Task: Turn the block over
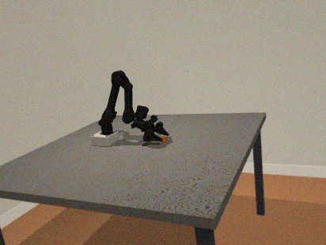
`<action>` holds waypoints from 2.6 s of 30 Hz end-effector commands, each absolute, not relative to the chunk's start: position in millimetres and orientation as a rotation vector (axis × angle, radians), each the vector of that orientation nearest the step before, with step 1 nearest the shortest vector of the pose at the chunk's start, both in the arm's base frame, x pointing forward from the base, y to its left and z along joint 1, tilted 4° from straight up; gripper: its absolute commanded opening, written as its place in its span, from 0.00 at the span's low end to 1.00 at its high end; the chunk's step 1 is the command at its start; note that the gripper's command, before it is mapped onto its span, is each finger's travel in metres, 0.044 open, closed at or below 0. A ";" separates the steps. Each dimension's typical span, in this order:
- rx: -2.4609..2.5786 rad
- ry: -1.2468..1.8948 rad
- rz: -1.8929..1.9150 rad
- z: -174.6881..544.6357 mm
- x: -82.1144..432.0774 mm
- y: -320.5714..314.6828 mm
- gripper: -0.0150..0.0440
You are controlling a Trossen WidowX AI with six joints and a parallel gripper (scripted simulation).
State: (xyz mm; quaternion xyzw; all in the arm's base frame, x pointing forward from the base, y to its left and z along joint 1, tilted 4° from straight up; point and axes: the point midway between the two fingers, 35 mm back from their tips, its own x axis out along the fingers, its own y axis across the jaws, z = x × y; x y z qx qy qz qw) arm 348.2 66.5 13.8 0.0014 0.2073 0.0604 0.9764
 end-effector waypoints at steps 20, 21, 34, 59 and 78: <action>-0.002 0.417 0.118 13.5 348.1 65.9 1.00; -0.002 0.417 0.118 13.5 348.1 65.9 1.00; -0.024 0.703 0.121 32.4 361.3 69.0 1.00; -0.035 0.960 0.117 84.4 324.6 61.6 1.00; -0.067 1.454 0.111 106.3 361.7 66.9 1.00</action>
